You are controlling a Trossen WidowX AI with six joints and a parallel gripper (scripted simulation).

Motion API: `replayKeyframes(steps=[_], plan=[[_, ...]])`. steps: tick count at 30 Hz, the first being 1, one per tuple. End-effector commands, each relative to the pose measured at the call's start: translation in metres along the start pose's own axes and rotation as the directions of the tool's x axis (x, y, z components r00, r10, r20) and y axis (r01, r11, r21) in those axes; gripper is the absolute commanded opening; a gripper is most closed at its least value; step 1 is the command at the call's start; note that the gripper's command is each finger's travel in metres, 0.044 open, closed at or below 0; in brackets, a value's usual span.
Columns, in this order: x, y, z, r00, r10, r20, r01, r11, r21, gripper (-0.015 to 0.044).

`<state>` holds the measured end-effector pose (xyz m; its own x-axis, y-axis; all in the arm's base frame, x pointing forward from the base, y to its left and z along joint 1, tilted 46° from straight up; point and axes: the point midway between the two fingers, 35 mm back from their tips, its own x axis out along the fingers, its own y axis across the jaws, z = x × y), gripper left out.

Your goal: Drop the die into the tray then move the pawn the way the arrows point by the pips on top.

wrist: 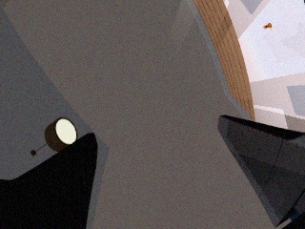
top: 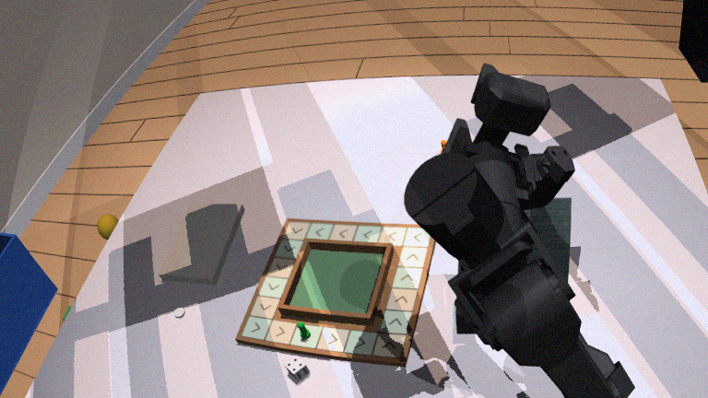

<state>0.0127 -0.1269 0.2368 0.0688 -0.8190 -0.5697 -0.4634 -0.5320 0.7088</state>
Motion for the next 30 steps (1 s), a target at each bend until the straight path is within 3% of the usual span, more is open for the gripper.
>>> replayKeyframes(steps=[1,5,9,12,16,21,26,30], plan=[[0.001,-0.001,-0.002,1.0,-0.009,-0.006,0.009,1.0,-0.014,0.0374],[0.017,-0.021,-0.046,0.973,-0.205,-0.102,0.167,0.94,-0.298,0.0275],[0.024,-0.059,-0.096,0.876,-0.45,-0.174,0.258,0.742,-0.618,0.0275],[0.02,-0.097,-0.127,0.762,-0.623,-0.175,0.241,0.524,-0.817,0.0275],[0.006,-0.154,-0.155,0.589,-0.801,-0.111,0.113,0.217,-0.97,0.0275],[-0.024,-0.22,-0.178,0.348,-0.937,-0.003,-0.135,-0.048,-0.99,0.0275],[-0.063,-0.287,-0.183,0.102,-0.982,0.156,-0.42,-0.185,-0.889,0.0275],[-0.098,-0.34,-0.171,-0.082,-0.95,0.303,-0.624,-0.188,-0.759,0.0275]])
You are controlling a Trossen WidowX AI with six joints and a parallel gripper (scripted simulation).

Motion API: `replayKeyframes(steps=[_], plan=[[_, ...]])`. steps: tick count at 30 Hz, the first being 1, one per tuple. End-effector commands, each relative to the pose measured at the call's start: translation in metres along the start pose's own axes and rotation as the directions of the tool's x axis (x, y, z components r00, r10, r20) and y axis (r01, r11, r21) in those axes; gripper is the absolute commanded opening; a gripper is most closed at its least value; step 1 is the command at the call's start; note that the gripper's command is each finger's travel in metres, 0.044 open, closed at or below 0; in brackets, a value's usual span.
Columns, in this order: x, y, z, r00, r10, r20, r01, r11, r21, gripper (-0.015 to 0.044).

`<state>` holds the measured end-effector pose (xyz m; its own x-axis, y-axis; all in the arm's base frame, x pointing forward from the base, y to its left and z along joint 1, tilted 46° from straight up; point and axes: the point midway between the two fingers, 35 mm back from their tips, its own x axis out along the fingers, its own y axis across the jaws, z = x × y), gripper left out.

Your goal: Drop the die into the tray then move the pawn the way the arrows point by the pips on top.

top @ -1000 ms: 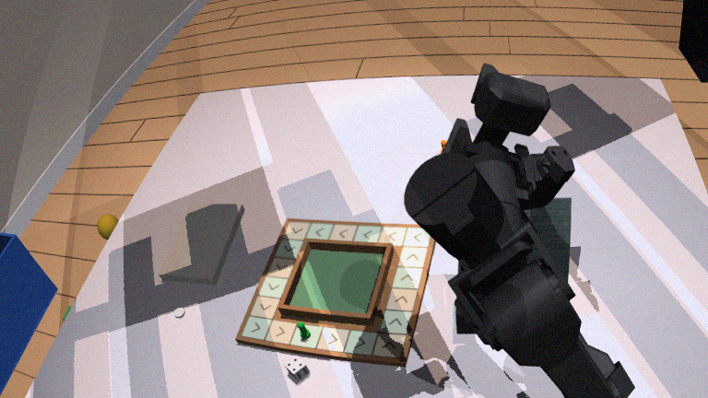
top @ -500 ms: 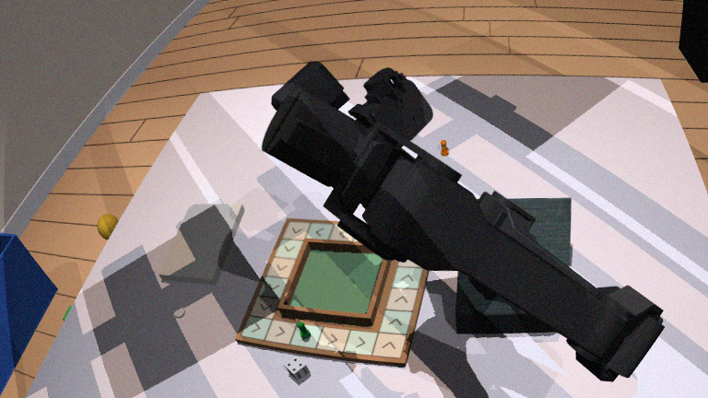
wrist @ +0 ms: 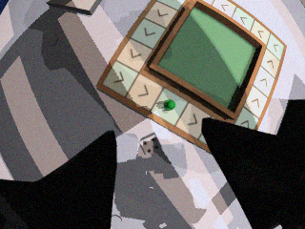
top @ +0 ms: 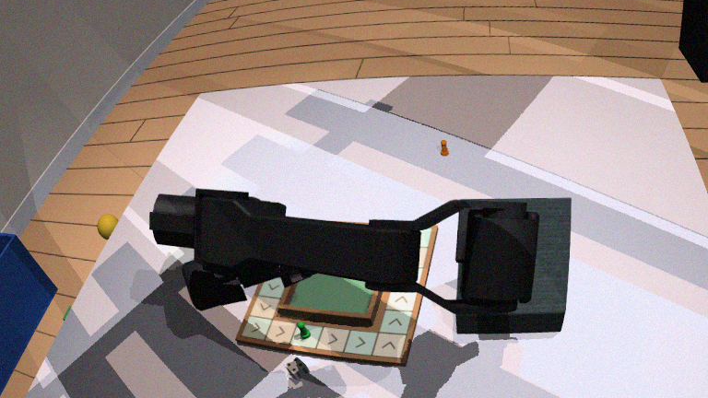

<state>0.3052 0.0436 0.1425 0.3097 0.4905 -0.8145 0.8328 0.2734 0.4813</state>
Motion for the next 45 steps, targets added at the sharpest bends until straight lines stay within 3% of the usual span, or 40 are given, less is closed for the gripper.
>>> replayKeyframes(steps=[1,4,13,45], plan=[[0.057,0.014,-0.044,0.963,-0.066,-0.263,-0.009,0.962,-0.272,0.0275],[0.074,0.014,-0.058,0.938,-0.09,-0.336,-0.032,0.94,-0.341,0.0275],[0.073,0.006,-0.059,0.937,-0.091,-0.336,-0.031,0.94,-0.341,0.0275],[0.127,0.002,-0.079,0.937,-0.09,-0.338,-0.033,0.94,-0.34,0.0275]])
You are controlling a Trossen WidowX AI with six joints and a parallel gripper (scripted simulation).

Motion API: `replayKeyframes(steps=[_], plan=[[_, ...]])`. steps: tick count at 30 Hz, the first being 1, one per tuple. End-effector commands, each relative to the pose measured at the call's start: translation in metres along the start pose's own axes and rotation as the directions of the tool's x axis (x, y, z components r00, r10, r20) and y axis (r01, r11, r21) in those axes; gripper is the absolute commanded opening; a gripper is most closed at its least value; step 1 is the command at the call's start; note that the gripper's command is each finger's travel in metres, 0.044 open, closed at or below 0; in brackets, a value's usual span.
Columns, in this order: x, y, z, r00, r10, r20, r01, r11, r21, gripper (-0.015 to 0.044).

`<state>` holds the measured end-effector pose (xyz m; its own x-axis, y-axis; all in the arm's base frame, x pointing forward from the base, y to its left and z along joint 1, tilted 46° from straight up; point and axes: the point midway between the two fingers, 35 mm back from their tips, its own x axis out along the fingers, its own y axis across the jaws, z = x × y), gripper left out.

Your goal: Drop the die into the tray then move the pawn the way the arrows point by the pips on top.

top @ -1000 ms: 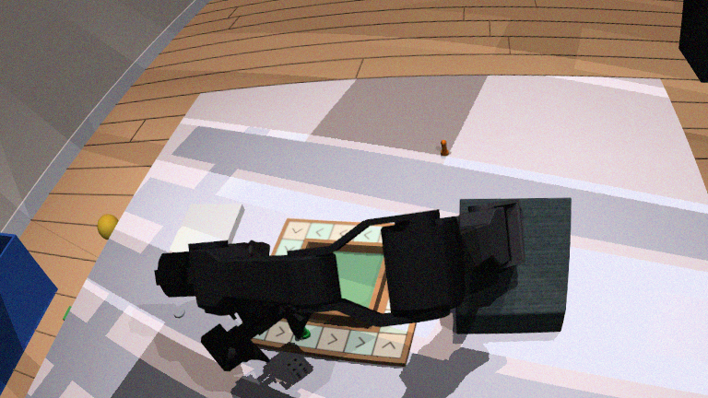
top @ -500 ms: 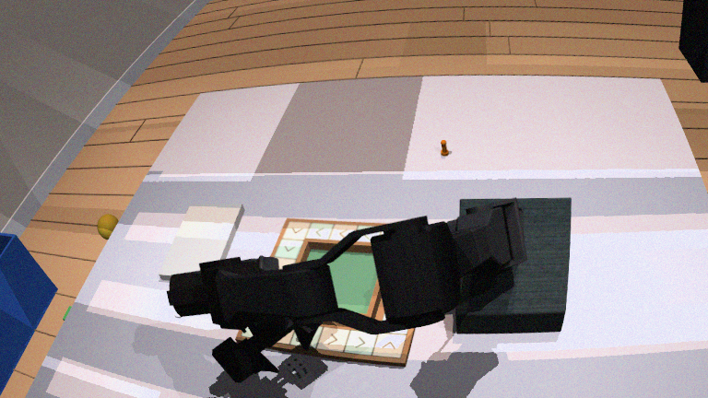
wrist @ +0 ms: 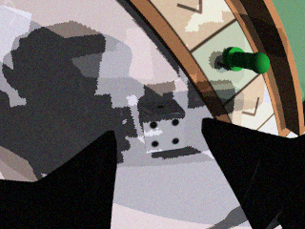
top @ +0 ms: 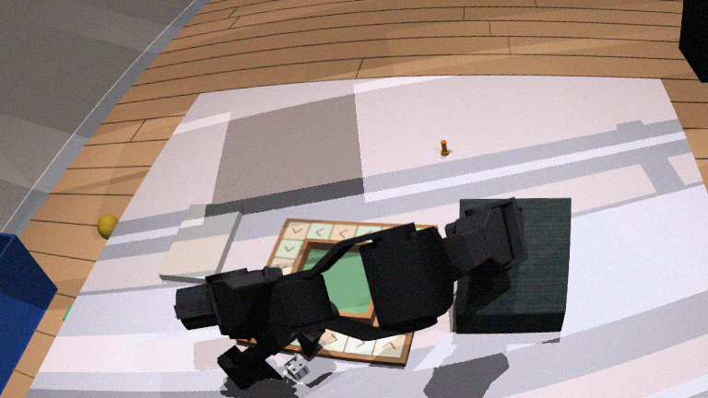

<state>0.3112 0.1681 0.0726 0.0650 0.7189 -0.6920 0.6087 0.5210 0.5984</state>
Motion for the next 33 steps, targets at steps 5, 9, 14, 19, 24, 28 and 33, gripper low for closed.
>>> replayKeyframes(steps=[5,9,14,19,24,28,33], plan=[[0.013,-0.003,0.0,1.0,-0.007,0.0,0.007,1.0,0.01,0.0275],[0.013,-0.003,0.0,1.0,-0.007,0.0,0.007,1.0,0.01,0.017],[0.013,-0.003,0.0,1.0,-0.007,0.0,0.007,1.0,0.01,0.0078],[0.013,-0.003,0.0,1.0,-0.007,0.0,0.007,1.0,0.01,0.0025],[-0.008,0.0,0.005,1.0,-0.013,0.004,0.013,1.0,0.008,0.0],[-0.033,0.003,0.009,1.0,-0.017,0.007,0.017,1.0,0.008,0.0],[-0.066,0.005,0.01,1.0,-0.018,0.007,0.018,1.0,0.008,0.0]])
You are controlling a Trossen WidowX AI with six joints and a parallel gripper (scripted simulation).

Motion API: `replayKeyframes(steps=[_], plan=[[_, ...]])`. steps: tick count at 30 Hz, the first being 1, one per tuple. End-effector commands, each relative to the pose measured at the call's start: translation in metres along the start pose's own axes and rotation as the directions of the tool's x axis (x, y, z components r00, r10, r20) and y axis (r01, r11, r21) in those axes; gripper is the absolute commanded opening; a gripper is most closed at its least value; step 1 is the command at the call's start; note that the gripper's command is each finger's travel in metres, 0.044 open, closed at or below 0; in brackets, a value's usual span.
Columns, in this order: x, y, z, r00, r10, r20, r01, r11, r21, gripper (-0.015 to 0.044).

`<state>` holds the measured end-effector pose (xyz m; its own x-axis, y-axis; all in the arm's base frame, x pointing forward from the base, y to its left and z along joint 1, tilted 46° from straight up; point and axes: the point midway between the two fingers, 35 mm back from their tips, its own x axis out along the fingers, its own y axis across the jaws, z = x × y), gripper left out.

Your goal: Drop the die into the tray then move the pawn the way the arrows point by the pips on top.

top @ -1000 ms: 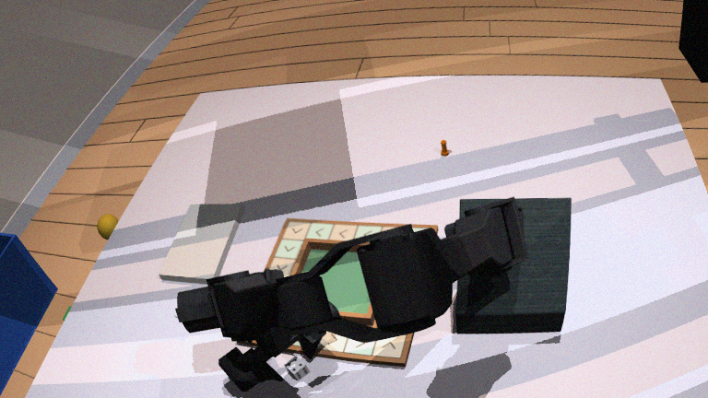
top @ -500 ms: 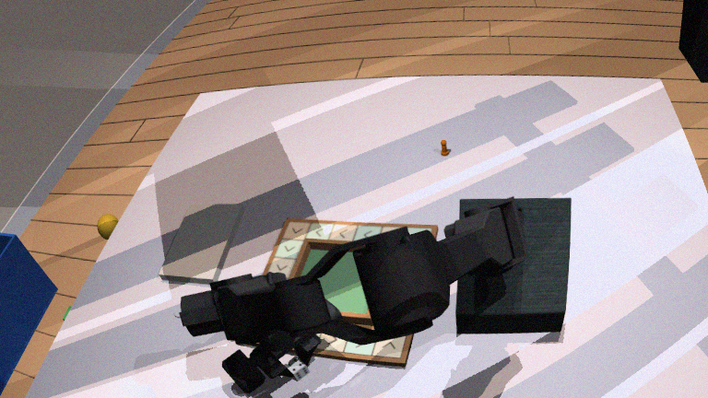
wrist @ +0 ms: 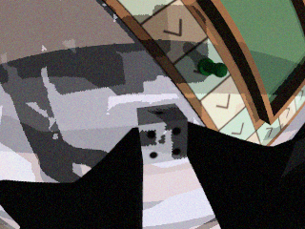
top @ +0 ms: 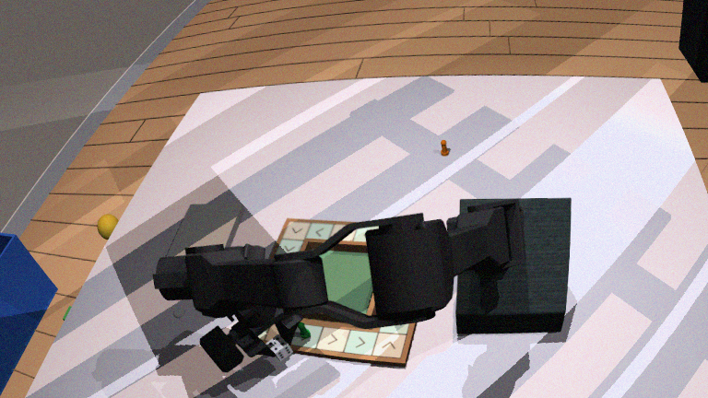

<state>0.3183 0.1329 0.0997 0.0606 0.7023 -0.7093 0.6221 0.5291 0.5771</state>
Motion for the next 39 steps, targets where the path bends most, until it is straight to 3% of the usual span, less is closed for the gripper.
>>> replayKeyframes(steps=[1,7,13,26,39], plan=[[-0.029,0.002,-0.001,1.0,0.004,-0.005,-0.004,1.0,-0.007,0.0],[-0.065,0.002,-0.004,1.0,0.01,-0.008,-0.01,1.0,-0.006,0.0],[-0.065,-0.001,-0.001,1.0,0.009,-0.007,-0.009,1.0,0.017,0.0],[-0.045,-0.075,0.051,1.0,-0.002,0.006,0.0,0.903,0.43,0.0],[-0.025,-0.154,0.074,1.0,0.002,-0.003,0.001,0.639,0.769,0.0]])
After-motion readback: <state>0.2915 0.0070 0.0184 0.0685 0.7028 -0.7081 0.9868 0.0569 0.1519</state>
